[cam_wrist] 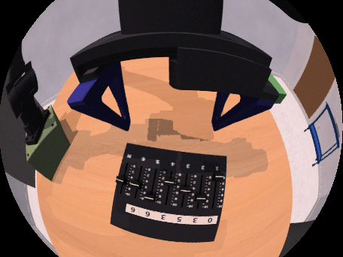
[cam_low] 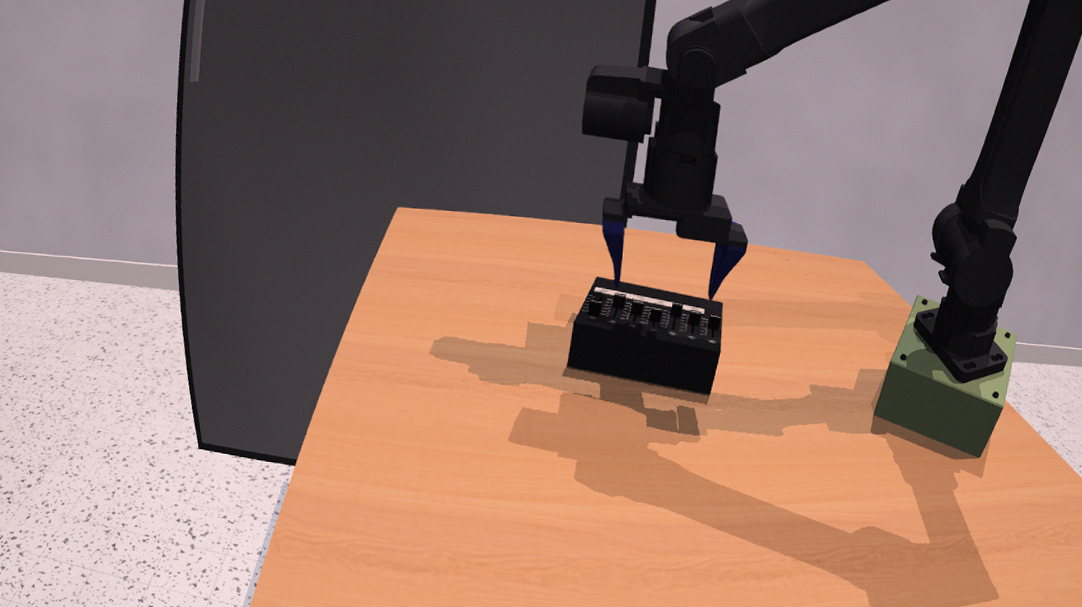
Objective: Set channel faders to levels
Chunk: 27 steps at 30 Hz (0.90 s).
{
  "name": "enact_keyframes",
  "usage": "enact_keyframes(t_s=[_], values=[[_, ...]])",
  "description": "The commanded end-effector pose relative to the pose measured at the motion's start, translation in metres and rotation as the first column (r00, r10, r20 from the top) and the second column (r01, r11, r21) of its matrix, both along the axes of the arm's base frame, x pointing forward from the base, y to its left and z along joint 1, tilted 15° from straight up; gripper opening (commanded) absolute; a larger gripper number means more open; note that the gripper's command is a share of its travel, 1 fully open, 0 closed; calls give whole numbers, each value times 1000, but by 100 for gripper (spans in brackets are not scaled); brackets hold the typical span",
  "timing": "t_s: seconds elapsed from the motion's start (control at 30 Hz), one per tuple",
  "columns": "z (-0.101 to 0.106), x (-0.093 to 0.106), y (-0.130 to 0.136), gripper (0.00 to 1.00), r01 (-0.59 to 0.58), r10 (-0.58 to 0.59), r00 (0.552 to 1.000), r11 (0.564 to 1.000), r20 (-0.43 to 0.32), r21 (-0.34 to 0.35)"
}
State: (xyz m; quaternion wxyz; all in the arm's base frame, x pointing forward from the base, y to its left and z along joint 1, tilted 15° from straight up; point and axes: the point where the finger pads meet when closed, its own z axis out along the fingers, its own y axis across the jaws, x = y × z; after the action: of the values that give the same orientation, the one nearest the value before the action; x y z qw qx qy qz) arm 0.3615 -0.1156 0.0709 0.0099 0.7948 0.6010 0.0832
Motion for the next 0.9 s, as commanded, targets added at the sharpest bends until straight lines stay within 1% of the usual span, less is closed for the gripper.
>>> enact_keyframes(t_s=[0.0, 0.03, 0.07, 0.1, 0.17, 0.2, 0.27, 0.87], values=[[4, 19, -6, 100, 164, -163, 986, 986, 23, -10], [8, 20, -18, 100, 189, -189, 981, 982, 33, -12], [16, 21, -18, 100, 190, -189, 981, 982, 54, -16], [18, 21, -18, 100, 190, -189, 980, 982, 58, -17], [18, 21, -18, 100, 190, -189, 980, 982, 58, -17], [18, 17, -17, 100, 190, -189, 981, 982, 41, -14], [18, 21, -7, 100, 164, -163, 986, 986, 43, -12], [18, 20, -9, 100, 164, -163, 986, 986, 44, -13]])
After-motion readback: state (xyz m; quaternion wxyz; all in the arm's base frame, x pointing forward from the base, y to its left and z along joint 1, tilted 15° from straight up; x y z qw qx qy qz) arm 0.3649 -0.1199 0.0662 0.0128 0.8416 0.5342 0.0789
